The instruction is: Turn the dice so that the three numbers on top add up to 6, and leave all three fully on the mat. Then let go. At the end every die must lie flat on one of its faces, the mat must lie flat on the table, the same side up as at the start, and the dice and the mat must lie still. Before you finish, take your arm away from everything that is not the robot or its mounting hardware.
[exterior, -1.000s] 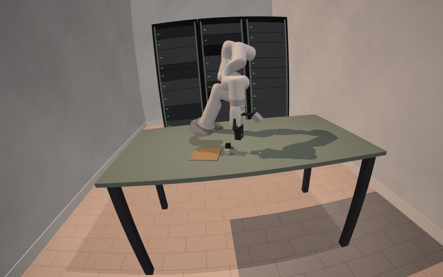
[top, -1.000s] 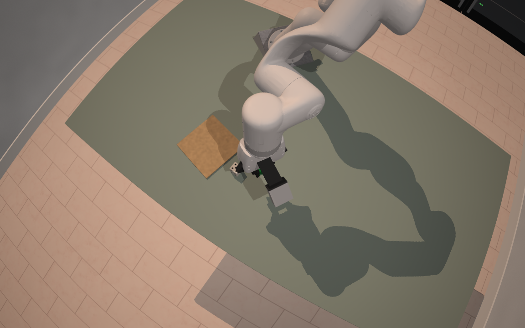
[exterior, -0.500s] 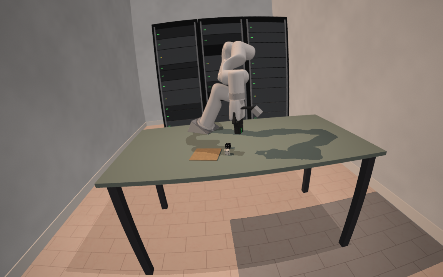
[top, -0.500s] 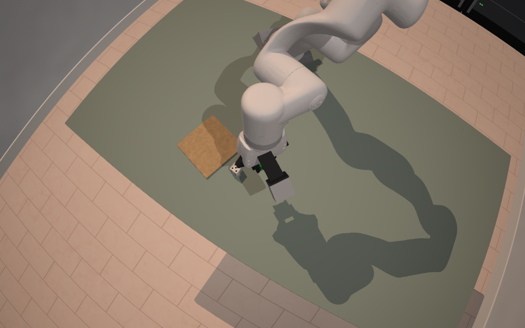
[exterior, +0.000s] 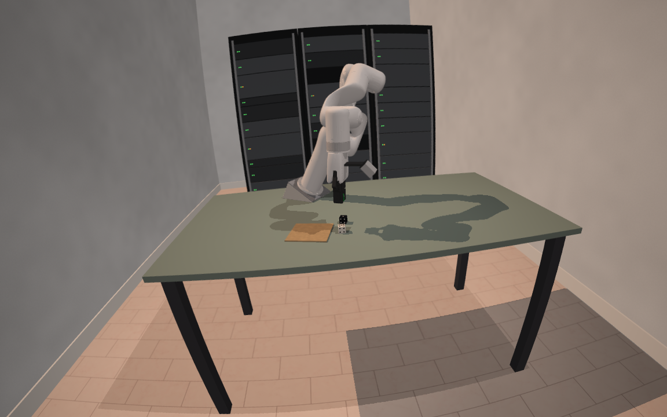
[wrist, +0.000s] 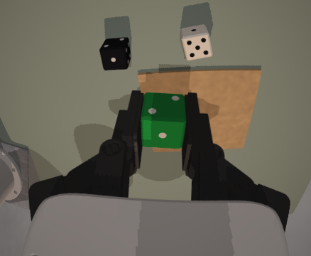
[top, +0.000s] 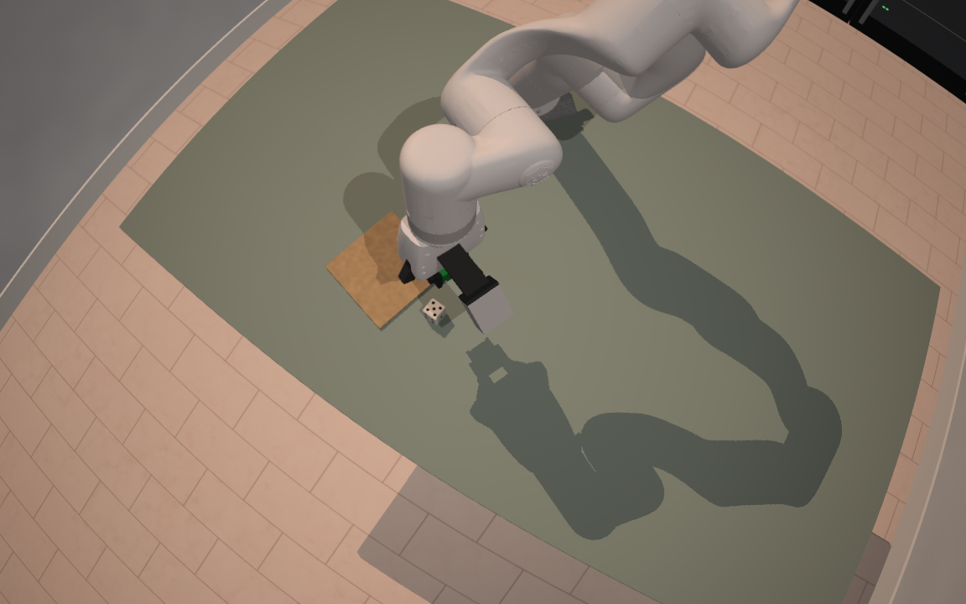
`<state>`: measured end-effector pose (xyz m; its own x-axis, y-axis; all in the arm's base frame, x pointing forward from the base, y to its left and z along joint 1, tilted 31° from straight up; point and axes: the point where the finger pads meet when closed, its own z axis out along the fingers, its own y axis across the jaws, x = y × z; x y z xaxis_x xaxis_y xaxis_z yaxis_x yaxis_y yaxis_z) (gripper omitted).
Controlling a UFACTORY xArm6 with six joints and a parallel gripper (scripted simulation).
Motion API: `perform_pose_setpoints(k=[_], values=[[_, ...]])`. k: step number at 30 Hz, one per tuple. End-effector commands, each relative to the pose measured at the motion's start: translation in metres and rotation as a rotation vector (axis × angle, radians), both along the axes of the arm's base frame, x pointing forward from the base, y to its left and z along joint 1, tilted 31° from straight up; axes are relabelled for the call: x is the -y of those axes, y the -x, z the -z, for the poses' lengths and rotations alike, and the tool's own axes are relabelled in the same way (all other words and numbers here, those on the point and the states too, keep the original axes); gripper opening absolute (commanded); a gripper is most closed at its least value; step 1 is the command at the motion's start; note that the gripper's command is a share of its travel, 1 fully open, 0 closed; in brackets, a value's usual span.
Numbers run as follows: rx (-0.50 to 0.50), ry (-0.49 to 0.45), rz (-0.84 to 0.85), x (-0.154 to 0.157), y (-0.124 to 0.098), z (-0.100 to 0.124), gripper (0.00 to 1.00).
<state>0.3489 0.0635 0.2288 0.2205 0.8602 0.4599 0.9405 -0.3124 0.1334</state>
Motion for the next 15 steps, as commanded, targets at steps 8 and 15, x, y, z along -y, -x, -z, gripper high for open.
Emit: perform_pose_setpoints(k=[8, 15], values=[[0.138, 0.044, -0.273, 0.089, 0.018, 0.044, 0.21], [0.162, 0.051, -0.310, 0.100, 0.023, 0.050, 0.21]])
